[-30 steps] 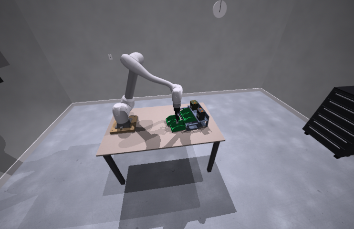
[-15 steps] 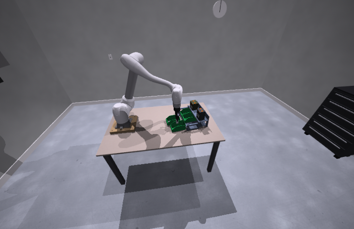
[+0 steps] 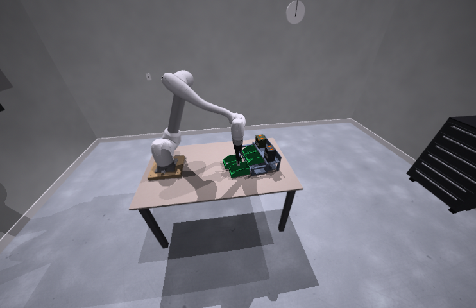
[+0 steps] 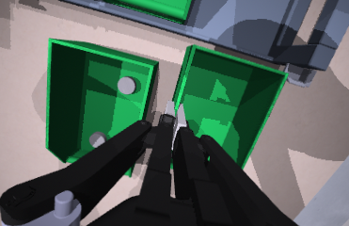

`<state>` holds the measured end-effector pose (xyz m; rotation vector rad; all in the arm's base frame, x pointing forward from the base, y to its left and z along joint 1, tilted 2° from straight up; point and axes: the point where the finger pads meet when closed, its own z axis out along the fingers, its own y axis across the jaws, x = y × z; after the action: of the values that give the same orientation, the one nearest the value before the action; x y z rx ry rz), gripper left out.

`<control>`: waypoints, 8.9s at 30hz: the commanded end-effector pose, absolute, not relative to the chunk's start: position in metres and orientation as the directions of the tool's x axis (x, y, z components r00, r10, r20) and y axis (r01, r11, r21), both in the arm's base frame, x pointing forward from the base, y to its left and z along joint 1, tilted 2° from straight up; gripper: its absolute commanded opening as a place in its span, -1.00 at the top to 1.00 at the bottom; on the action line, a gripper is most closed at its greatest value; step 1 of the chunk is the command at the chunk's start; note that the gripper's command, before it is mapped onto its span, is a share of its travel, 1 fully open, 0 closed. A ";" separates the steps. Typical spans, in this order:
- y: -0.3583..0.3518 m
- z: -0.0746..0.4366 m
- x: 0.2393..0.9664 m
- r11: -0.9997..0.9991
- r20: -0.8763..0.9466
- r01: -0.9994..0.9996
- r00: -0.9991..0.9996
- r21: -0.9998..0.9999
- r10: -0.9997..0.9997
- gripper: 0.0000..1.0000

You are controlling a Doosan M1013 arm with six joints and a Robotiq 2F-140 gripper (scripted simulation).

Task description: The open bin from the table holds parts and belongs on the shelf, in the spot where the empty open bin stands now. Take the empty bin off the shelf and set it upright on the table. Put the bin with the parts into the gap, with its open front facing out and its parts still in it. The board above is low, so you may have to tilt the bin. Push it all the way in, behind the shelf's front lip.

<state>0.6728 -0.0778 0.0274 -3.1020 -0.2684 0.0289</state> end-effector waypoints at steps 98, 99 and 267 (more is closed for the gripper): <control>0.073 0.118 0.631 -0.985 -0.016 0.171 0.985 -0.030 0.172 0.80; 0.081 0.119 0.628 -0.985 -0.016 0.171 0.985 -0.030 0.172 0.80; 0.180 0.037 0.599 -0.985 -0.016 0.171 0.985 -0.030 0.172 0.53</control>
<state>0.5988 0.1803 0.0366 -3.1021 -0.2679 0.0288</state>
